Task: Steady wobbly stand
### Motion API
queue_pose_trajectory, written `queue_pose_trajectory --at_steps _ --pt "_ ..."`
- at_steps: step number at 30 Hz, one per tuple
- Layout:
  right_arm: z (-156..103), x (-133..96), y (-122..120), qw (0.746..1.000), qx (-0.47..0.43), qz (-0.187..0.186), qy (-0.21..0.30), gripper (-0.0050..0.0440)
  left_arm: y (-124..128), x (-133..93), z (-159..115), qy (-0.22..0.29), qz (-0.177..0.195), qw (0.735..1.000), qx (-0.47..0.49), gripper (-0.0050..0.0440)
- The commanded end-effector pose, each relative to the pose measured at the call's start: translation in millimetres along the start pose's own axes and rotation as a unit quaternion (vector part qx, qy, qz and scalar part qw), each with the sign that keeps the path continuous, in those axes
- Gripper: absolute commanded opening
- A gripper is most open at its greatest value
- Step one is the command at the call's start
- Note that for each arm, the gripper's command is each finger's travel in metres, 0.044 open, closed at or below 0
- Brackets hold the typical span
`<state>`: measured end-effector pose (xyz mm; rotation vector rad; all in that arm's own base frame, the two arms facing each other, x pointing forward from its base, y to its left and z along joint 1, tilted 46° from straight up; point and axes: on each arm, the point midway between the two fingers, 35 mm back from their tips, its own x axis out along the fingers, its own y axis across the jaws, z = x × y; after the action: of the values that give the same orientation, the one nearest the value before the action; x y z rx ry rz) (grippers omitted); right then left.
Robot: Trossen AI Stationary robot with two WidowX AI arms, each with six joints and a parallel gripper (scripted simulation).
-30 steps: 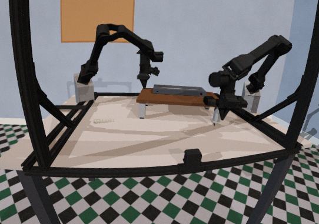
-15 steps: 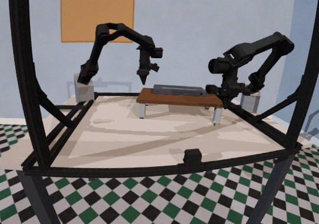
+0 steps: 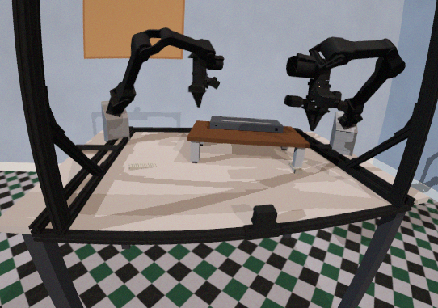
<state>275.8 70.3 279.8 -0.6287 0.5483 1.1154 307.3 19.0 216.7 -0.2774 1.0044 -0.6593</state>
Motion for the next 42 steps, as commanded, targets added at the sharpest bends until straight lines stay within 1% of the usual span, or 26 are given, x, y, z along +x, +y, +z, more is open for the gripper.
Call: queue_pose_trajectory --at_steps 1,6,10,16,17,22,27,33,34,38,42 --pt "0.6 0.4 0.0 1.0 -0.001 -0.002 0.0 0.0 7.3 -8.0 16.8 -0.025 0.038 0.999 0.03 0.044" --pt "0.6 0.4 0.0 1.0 -0.001 -0.002 0.0 0.0 20.6 -38.0 65.2 -0.098 0.132 0.981 0.102 0.044" --pt "0.6 0.4 0.0 1.0 -0.001 -0.002 0.0 0.0 21.7 -71.2 106.1 -0.164 0.204 0.953 0.153 0.044" --pt "0.6 0.4 0.0 1.0 -0.001 -0.002 0.0 0.0 21.7 -71.2 106.1 -0.164 0.204 0.953 0.153 0.044" --pt "0.5 0.4 0.0 1.0 -0.001 -0.001 -0.001 0.0 17.7 -74.0 105.3 -0.167 0.203 0.952 0.157 0.044" --pt "0.5 0.4 0.0 1.0 -0.001 -0.001 -0.001 0.0 7.9 -117.3 147.3 -0.244 0.273 0.908 0.204 0.044" --pt "0.5 0.4 0.0 1.0 -0.001 -0.001 -0.001 0.0 -14.2 -167.7 184.3 -0.326 0.333 0.85 0.245 0.044" --pt "0.5 0.4 0.0 1.0 -0.001 -0.001 -0.001 0.0 -14.2 -167.7 184.3 -0.326 0.333 0.85 0.245 0.044" --pt "0.5 0.4 0.0 1.0 -0.001 -0.001 -0.001 0.0 -19.7 -170.8 182.2 -0.33 0.333 0.847 0.25 0.044" --pt "0.5 0.4 0.0 1.0 -0.001 -0.001 -0.001 0.0 -43.2 -210.0 203.6 -0.392 0.369 0.797 0.275 0.044" --pt "0.5 0.4 0.0 1.0 -0.001 -0.001 -0.001 0.0 -72.6 -250.7 219.4 -0.454 0.398 0.74 0.296 0.044"
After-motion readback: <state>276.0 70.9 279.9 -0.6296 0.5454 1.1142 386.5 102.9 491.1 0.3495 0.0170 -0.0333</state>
